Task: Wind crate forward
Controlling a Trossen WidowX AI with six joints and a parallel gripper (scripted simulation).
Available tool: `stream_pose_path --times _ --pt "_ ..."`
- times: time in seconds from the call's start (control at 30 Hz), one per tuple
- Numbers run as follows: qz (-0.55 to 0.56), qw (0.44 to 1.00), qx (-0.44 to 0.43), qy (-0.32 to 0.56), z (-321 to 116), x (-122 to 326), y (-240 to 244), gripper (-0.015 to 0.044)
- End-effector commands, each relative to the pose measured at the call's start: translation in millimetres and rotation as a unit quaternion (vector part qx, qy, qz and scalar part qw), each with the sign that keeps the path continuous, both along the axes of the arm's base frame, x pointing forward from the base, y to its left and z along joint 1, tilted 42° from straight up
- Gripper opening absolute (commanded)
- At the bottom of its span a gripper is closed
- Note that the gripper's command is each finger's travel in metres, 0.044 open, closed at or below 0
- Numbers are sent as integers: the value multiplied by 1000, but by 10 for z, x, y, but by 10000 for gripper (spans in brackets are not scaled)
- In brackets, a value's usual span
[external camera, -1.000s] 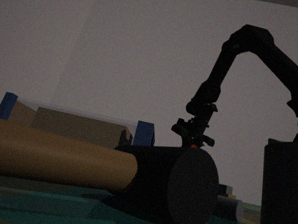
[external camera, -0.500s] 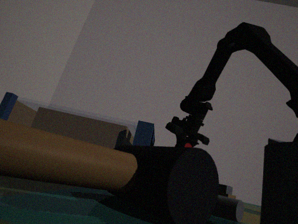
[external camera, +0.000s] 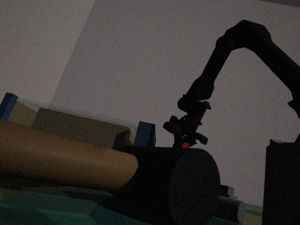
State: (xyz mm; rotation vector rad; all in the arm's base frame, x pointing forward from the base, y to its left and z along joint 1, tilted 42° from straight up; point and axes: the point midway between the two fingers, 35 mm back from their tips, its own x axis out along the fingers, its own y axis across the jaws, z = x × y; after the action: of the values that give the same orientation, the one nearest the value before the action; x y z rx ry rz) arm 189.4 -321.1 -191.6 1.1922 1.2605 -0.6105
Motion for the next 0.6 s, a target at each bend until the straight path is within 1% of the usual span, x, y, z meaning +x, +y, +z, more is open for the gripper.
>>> stream_pose_path --times 0.0,0.57 --pt "12 999 18 -24 118 237 152 0" --pt "12 999 19 -24 242 402 284 0"
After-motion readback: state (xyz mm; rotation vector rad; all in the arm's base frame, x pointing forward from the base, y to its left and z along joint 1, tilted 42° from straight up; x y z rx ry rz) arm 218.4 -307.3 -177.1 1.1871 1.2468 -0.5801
